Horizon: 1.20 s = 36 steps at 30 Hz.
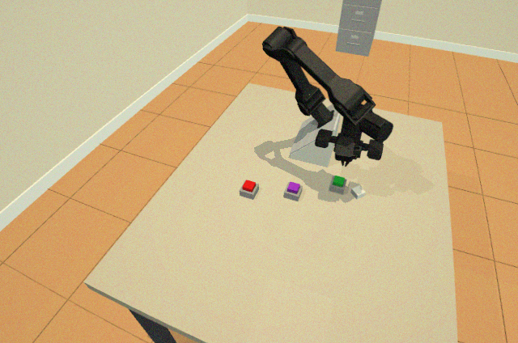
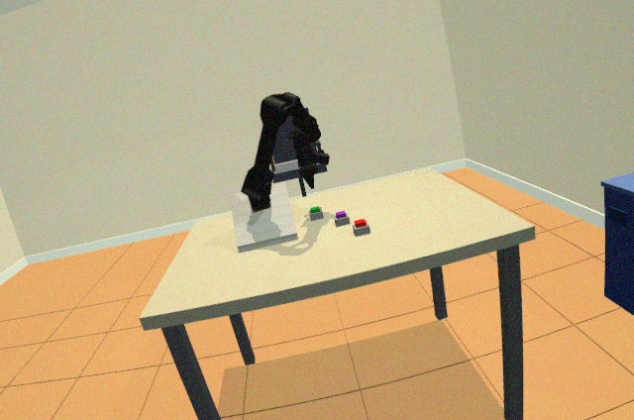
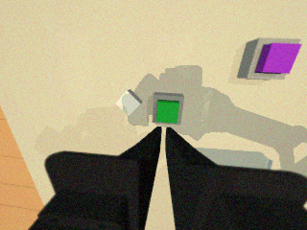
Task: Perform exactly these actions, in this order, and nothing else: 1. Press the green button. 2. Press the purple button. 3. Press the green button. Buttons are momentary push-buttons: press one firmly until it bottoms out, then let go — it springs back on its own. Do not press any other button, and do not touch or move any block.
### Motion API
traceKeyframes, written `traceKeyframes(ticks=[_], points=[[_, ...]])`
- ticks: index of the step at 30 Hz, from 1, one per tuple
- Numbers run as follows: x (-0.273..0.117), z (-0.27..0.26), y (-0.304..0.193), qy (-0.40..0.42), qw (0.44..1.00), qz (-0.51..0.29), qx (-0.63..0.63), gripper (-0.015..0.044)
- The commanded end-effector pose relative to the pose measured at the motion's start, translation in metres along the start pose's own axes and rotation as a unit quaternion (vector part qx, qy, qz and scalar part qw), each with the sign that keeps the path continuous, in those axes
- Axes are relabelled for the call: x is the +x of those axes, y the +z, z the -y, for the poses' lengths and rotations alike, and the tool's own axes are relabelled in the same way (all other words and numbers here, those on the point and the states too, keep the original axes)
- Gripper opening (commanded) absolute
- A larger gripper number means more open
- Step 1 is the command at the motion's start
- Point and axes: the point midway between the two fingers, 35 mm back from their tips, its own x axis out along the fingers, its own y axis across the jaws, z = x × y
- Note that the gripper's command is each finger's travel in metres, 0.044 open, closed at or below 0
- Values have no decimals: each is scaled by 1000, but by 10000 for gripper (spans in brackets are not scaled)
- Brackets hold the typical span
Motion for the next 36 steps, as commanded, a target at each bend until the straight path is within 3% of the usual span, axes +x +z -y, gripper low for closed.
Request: traceKeyframes(ticks=[1, 36], points=[[44, 5, -7, -11, 1000, -11, -1, 20], [80, 7, -8, -13, 1000, -11, -1, 20]])
